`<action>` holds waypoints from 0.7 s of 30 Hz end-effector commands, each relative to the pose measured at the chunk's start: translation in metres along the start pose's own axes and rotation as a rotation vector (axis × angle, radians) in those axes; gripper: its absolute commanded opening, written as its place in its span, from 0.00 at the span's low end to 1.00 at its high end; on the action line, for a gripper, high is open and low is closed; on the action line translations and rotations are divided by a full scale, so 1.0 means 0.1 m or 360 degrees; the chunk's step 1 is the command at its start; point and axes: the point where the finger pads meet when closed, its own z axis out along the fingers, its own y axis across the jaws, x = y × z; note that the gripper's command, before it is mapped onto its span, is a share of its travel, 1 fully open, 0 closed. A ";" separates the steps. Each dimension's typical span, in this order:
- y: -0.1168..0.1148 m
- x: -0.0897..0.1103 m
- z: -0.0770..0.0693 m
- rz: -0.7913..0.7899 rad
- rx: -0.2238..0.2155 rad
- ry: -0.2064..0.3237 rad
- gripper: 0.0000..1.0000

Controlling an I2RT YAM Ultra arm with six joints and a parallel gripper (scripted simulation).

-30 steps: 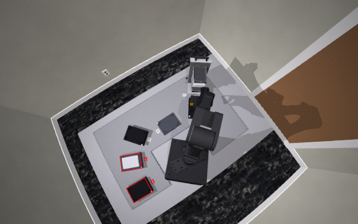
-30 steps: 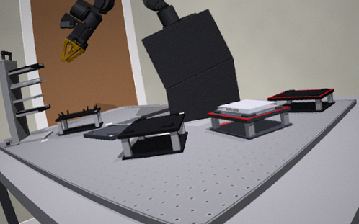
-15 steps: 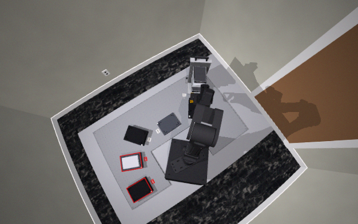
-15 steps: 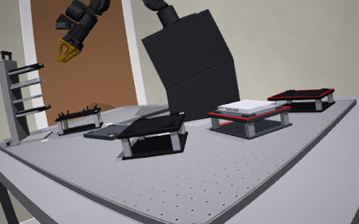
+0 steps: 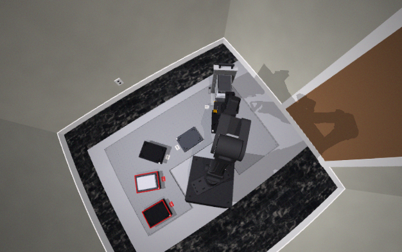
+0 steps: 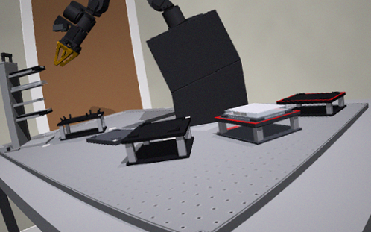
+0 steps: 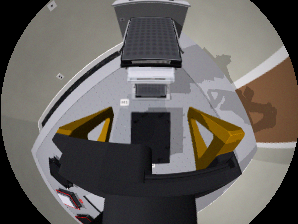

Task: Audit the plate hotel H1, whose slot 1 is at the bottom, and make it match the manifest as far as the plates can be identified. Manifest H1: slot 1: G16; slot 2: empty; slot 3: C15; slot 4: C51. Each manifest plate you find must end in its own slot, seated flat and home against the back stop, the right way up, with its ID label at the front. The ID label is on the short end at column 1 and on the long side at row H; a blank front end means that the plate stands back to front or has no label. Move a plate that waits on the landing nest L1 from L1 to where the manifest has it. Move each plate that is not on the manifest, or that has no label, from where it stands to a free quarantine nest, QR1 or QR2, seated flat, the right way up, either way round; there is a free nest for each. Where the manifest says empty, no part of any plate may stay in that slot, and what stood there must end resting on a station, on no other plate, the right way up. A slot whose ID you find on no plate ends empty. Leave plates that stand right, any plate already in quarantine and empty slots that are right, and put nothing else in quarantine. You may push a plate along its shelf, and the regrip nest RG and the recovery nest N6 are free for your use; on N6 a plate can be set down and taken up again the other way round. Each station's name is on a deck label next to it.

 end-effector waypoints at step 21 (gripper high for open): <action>-0.01 -0.26 0.18 -0.0003 0.0005 -0.0023 1.00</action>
